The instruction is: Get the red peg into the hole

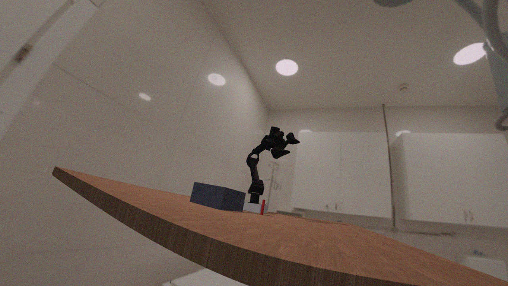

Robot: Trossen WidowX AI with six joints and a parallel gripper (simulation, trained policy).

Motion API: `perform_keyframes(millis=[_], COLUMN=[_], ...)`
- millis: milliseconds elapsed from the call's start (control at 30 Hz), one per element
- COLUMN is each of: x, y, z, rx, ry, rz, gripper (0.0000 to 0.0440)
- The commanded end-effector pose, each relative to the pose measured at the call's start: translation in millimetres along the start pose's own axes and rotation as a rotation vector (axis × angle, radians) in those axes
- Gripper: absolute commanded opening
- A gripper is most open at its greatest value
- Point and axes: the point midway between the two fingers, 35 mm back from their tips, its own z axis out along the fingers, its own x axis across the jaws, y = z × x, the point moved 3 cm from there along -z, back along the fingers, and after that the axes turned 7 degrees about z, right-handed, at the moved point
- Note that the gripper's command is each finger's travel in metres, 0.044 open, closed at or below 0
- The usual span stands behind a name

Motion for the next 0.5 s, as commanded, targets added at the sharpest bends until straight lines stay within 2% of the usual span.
perform_keyframes(millis=[0, 467], x=[-20.1, -100.2], y=[0.5, -10.9], z=[1.7, -9.1], rx=[-0.006, -0.003], ry=[-0.093, -0.513], rz=[0.057, 0.303], gripper=[0.044, 0.044])
